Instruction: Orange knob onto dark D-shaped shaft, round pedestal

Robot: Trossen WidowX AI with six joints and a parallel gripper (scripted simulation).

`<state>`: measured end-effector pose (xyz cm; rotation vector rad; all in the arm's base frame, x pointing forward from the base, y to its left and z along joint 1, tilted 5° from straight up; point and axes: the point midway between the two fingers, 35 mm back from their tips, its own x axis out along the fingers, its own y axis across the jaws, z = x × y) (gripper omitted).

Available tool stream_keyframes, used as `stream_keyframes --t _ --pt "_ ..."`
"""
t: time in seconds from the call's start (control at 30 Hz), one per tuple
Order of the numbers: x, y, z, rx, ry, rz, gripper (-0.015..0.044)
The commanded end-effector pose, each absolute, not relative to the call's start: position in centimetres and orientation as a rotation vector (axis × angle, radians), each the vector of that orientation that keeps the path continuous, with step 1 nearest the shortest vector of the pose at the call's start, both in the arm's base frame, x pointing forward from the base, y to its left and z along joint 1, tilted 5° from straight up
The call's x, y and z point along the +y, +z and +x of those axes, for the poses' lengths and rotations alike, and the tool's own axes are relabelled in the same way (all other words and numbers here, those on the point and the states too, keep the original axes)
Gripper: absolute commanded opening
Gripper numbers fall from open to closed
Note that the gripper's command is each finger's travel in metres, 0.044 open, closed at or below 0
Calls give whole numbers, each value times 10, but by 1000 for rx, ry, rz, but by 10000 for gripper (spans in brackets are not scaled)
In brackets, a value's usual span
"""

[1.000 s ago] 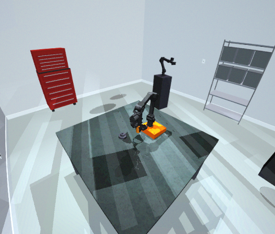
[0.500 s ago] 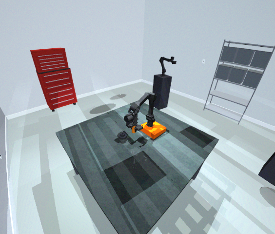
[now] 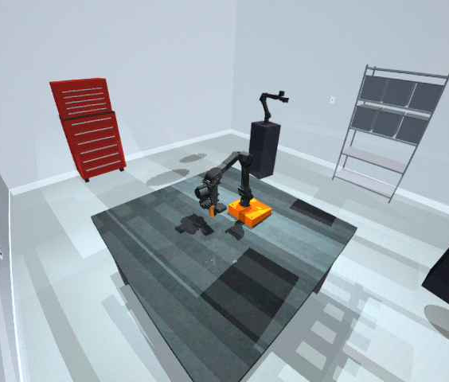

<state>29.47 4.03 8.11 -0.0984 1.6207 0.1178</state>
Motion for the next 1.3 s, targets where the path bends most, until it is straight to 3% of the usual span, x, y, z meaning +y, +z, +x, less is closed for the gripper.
stream_keyframes --t 0.0,1.27 --pt "33 80 301 1613 119 -100 0" --pt "-48 41 333 1623 133 -125 0"
